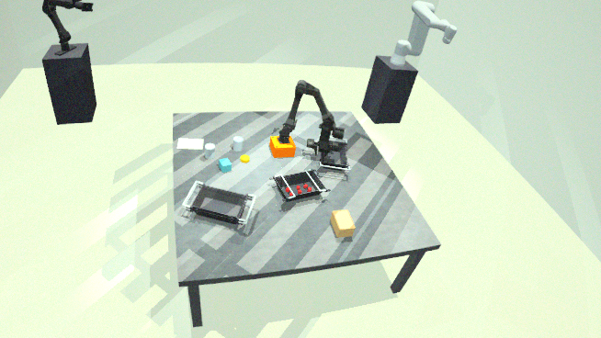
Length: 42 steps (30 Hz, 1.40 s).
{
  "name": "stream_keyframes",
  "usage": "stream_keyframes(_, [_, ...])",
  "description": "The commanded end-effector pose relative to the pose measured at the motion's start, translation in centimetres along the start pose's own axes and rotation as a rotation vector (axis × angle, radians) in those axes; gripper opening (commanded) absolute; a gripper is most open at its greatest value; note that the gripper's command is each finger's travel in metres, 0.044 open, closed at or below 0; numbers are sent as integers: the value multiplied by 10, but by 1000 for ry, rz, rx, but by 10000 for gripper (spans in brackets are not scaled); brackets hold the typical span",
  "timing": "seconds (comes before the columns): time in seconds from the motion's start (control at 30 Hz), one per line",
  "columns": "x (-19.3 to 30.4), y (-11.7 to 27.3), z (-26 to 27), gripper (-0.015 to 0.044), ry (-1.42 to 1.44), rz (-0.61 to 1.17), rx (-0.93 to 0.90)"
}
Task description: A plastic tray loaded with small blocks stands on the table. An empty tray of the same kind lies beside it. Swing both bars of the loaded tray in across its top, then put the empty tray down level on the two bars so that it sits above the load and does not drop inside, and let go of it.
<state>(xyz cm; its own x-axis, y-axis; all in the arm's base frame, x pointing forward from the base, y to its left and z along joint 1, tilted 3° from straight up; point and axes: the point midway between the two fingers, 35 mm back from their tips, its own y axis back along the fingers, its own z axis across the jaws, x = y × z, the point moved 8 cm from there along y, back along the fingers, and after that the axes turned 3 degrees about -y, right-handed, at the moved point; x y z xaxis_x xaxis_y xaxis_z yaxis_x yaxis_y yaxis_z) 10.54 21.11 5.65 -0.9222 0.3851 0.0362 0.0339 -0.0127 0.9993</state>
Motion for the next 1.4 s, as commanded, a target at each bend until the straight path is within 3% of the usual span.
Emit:
stream_keyframes(0.0, [0, -1, 0, 193, -4, 0, 2])
stream_keyframes(0.9, [0, 0, 0, 13, -4, 0, 2])
stream_keyframes(1.37, [0, 75, 1, 0, -4, 0, 2])
